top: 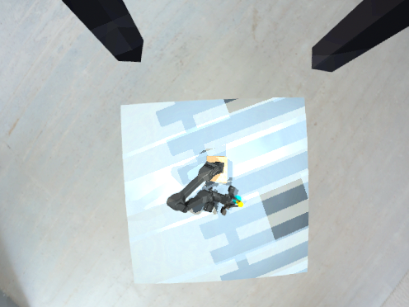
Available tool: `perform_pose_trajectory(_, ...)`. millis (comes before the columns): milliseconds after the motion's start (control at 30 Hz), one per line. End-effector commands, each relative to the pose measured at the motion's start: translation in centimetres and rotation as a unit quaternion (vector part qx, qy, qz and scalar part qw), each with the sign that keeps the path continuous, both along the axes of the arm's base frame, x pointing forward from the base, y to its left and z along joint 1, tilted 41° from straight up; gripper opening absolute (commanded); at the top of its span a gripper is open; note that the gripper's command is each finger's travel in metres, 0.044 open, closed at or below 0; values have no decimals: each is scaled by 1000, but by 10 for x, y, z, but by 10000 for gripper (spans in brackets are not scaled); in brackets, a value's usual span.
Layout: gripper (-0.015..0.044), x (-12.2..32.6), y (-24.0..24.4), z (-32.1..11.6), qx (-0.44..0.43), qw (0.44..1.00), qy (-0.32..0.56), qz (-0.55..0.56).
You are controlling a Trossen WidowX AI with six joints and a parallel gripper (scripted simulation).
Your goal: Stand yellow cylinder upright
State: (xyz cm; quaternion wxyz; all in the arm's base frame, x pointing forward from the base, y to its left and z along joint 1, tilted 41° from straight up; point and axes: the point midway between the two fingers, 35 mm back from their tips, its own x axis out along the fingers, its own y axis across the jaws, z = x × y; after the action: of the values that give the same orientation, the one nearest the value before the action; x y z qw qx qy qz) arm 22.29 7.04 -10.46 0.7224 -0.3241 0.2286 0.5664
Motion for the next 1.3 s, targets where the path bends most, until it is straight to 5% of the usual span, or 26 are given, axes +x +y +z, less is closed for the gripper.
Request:
perform_pose_trajectory(0,105,3,-9,-9,2,1000,-4,1)
perform_pose_trajectory(900,105,1,-35,-37,4,1000,1,-2)
perform_pose_trajectory(1267,394,1,-35,-37,4,1000,1,-2)
